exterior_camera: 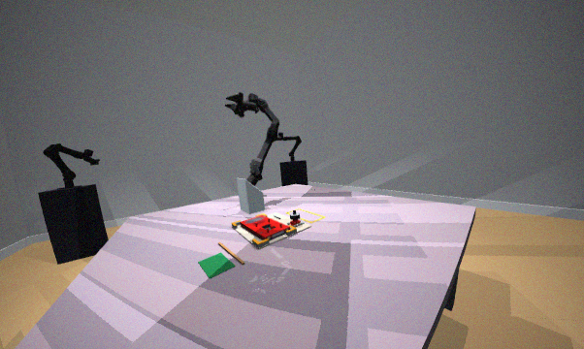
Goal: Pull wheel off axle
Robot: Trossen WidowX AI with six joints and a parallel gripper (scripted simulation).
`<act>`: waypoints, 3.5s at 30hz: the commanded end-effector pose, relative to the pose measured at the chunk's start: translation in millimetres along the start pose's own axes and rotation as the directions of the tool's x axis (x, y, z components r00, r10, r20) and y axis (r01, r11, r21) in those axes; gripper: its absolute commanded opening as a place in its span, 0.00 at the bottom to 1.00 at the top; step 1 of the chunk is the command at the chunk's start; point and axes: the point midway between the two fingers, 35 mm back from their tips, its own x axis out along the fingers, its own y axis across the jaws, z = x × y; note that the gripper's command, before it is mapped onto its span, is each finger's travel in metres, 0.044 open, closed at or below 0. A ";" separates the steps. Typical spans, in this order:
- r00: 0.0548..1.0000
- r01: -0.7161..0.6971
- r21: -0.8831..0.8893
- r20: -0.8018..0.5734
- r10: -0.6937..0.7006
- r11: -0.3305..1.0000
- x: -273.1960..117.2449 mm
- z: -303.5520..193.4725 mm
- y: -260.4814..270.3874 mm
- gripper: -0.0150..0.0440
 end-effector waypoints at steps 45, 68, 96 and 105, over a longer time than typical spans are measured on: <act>0.236 0.726 -0.467 0.859 -0.454 -0.505 10.2 336.1 -493.7 0.76; -0.155 -0.182 0.176 0.966 0.206 -0.967 -203.2 617.9 -479.7 0.76; -0.151 -0.196 0.195 0.962 0.227 -0.961 -216.3 687.8 -449.9 0.67; -0.151 -0.196 0.195 0.962 0.227 -0.961 -216.3 687.8 -449.9 0.57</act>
